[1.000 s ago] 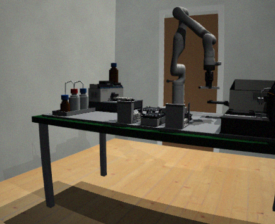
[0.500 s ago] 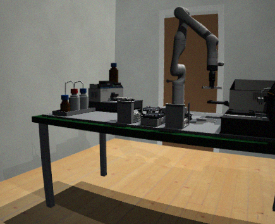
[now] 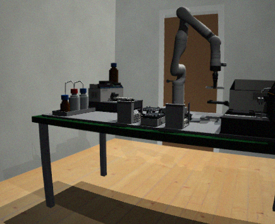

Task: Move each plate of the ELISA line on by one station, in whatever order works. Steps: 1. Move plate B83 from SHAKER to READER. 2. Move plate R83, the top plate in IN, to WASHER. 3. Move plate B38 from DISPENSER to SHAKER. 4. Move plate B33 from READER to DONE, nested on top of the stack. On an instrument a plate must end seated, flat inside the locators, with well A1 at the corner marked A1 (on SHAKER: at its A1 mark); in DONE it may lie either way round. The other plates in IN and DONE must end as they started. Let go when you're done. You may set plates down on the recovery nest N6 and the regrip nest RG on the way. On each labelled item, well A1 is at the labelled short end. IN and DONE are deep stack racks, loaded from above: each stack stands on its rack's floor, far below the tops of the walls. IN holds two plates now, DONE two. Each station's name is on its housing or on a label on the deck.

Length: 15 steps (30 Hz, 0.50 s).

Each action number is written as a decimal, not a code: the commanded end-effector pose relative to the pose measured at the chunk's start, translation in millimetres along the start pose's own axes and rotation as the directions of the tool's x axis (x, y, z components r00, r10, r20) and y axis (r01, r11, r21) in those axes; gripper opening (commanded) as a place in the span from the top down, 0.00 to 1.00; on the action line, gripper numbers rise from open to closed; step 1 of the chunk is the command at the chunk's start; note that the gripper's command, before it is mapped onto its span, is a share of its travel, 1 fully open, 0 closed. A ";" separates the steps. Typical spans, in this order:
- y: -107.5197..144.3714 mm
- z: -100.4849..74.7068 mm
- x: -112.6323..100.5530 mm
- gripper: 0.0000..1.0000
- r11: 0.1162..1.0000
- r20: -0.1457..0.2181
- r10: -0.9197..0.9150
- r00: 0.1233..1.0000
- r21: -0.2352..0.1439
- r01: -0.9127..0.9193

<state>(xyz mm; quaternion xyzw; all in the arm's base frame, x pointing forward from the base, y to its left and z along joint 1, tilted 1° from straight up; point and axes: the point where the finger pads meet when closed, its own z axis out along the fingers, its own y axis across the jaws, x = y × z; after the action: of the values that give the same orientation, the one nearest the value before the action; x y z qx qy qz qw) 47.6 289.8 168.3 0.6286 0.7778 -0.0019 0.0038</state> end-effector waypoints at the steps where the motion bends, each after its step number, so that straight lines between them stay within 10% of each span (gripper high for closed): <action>1: -12.4 -0.2 7.9 0.06 0.999 0.001 0.046 0.999 -0.004 -0.046; 15: -46.7 0.0 28.1 0.06 0.989 0.001 0.145 0.989 -0.004 -0.145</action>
<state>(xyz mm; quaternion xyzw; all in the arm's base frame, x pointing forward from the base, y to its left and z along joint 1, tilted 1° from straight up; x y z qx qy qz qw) 5.7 303.7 167.8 0.6806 0.7327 -0.0021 0.0036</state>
